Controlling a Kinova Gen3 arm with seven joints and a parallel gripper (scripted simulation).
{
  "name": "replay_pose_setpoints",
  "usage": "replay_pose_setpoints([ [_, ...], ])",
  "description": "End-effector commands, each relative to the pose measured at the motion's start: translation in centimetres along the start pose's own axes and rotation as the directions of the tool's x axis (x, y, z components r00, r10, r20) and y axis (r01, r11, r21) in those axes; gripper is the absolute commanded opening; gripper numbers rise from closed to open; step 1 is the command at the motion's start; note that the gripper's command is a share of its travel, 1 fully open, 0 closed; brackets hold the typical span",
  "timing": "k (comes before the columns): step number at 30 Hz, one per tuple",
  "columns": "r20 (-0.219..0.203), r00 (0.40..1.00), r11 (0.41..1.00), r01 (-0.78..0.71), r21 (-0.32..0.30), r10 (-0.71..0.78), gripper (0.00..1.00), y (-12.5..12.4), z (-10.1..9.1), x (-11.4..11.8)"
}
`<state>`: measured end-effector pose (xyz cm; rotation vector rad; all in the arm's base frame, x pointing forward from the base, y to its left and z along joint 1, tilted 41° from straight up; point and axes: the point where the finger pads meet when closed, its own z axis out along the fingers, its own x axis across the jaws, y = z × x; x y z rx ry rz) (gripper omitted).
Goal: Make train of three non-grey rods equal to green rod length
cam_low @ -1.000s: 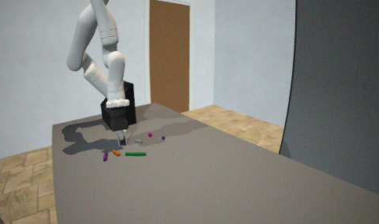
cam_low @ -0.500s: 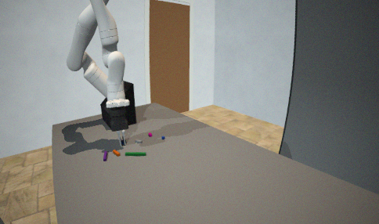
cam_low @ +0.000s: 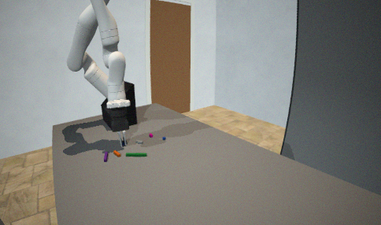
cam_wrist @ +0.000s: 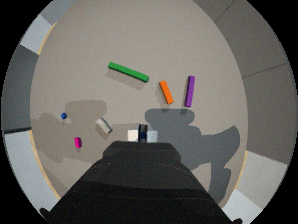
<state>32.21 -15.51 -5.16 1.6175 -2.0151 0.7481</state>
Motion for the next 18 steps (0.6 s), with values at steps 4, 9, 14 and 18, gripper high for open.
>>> replay_pose_setpoints([
  [4, 0.001, 1.0, 1.0, -0.003, -0.001, 0.003, 0.24, 0.12, -0.01, 0.0],
  [9, 0.001, 1.0, 1.0, -0.003, -0.001, 0.003, 0.24, 0.12, -0.01, 0.0],
  [14, 0.001, 1.0, 1.0, -0.003, -0.001, 0.003, 0.24, 0.13, -0.1, 0.01],
  [18, 0.001, 1.0, 1.0, -0.003, -0.001, 0.003, 0.24, 0.14, -0.63, 0.01],
])
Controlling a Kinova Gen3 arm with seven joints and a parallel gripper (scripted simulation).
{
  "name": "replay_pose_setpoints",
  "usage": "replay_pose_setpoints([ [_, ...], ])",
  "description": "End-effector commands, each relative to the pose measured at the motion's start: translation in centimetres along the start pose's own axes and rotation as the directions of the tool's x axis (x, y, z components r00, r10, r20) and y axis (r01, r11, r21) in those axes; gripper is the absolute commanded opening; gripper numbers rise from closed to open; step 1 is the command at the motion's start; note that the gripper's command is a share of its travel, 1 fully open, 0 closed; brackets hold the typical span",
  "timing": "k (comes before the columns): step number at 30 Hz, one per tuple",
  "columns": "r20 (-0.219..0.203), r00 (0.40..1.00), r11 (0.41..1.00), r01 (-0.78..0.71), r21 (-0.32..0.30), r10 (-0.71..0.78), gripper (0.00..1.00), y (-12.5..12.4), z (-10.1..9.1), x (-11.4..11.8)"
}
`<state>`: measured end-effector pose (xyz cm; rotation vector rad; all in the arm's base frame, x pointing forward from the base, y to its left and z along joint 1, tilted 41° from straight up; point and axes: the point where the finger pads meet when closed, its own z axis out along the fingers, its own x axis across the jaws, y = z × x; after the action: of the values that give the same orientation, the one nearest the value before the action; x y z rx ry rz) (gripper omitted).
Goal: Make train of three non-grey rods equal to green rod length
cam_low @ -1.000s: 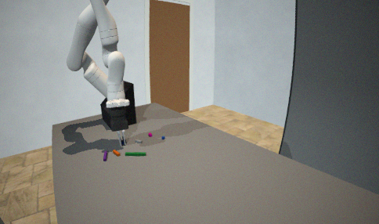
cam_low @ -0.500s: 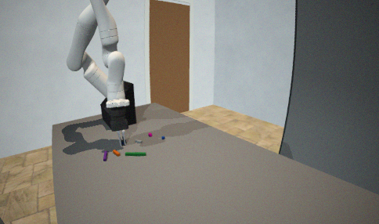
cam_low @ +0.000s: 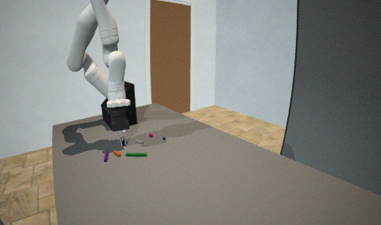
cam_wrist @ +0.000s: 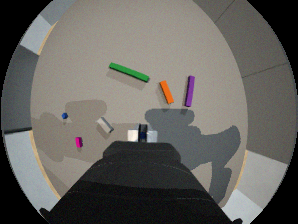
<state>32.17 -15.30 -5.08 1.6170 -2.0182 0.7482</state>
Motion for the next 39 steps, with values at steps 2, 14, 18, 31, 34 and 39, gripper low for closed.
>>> replay_pose_setpoints([
  [2, 0.0, 1.0, 1.0, -0.001, -0.001, 0.001, 0.24, 0.1, -0.9, 0.1],
  [14, 0.004, 1.0, 1.0, -0.002, 0.002, 0.002, 0.24, -0.2, -5.0, -0.2],
  [18, 0.004, 1.0, 1.0, -0.002, 0.002, 0.002, 0.24, -0.2, -6.8, -0.2],
  [31, 0.003, 1.0, 1.0, -0.001, -0.001, 0.001, 0.24, 0.0, -9.6, -0.1],
  [34, 0.002, 1.0, 1.0, -0.001, -0.002, 0.001, 0.24, 0.0, -9.8, 0.0],
  [39, 0.002, 1.0, 1.0, -0.001, -0.003, 0.001, 0.24, 0.1, -9.8, 0.0],
])
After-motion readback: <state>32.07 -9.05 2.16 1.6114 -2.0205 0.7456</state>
